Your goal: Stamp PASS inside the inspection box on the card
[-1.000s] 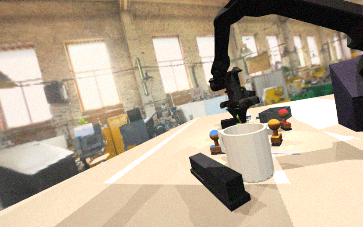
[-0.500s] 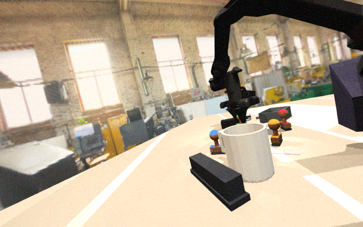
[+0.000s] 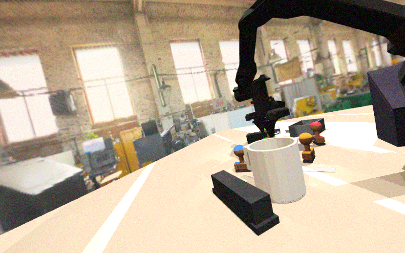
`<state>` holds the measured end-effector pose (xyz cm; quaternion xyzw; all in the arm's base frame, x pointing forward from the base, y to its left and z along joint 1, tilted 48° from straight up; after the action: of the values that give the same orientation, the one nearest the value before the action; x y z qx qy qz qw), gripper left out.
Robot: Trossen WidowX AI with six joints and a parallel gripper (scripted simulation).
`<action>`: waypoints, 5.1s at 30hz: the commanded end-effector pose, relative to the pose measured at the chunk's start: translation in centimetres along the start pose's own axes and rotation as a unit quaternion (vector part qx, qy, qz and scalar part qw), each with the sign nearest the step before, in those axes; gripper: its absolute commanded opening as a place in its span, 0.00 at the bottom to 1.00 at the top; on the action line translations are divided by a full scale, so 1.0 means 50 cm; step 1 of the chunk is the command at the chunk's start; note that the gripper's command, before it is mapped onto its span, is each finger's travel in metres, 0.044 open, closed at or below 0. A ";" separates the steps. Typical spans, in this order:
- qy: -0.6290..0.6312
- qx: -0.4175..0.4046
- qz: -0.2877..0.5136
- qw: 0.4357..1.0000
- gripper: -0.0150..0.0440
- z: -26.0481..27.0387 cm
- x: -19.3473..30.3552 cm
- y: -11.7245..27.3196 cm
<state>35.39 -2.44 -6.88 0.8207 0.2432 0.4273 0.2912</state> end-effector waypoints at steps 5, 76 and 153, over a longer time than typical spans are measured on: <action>-0.001 0.000 0.002 1.000 0.25 0.000 0.001 -0.005; -0.001 -0.001 0.001 1.000 0.25 0.002 0.001 0.034; 0.001 0.001 -0.002 1.000 0.25 -0.231 -0.129 0.121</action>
<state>23.41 -8.13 -0.69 0.8191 0.2453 0.4287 0.2917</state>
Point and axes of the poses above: the point midway between the two fingers, 35 mm back from their tips, its own y axis back along the fingers, its own z axis across the jaws, x = y × z, the point moved 9 cm from there along y, back along the fingers, and after that the axes turned 8 degrees about y, right-handed, at the moved point
